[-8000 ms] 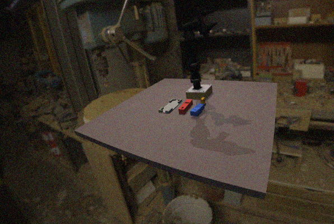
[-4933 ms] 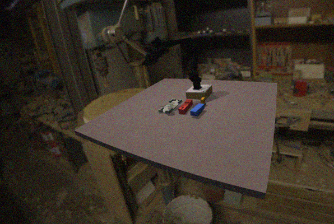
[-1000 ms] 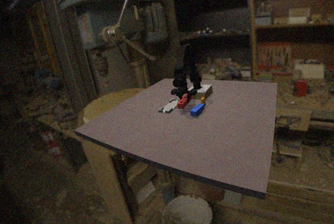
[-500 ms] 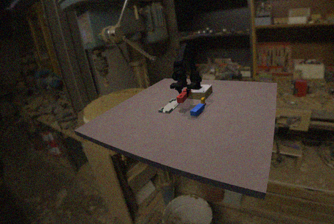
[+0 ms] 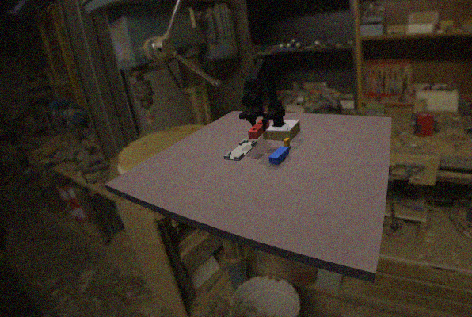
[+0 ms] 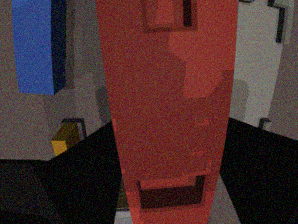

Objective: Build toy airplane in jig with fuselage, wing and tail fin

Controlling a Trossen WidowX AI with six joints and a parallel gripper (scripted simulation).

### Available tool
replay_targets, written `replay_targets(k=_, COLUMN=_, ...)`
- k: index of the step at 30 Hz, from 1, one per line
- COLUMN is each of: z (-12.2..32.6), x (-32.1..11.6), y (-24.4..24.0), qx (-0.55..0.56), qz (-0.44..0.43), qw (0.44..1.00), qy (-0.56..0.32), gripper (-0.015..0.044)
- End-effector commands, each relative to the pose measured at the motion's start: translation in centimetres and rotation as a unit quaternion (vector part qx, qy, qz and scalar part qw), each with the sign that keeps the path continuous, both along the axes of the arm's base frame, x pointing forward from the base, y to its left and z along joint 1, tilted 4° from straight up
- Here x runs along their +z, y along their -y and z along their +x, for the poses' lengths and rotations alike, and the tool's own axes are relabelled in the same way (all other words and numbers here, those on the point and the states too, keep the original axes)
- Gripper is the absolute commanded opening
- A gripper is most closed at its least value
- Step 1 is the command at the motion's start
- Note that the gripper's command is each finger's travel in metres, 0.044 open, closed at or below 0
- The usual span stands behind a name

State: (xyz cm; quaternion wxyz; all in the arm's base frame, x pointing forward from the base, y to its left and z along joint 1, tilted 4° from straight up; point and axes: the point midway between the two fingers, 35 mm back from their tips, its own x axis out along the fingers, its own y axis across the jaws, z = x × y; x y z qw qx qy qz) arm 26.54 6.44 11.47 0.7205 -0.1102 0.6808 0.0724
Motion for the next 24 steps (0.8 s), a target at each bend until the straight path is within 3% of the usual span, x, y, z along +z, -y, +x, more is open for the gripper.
replay_targets(k=1, z=0.4, x=-0.2, y=0.8, qx=-0.001, qz=0.002, qw=1.0, qy=0.001, gripper=0.0)
replay_targets(k=24, z=1.8, x=-3.1, y=7.6, qx=-0.013, qz=0.0, qw=1.0, qy=0.001, gripper=0.0)
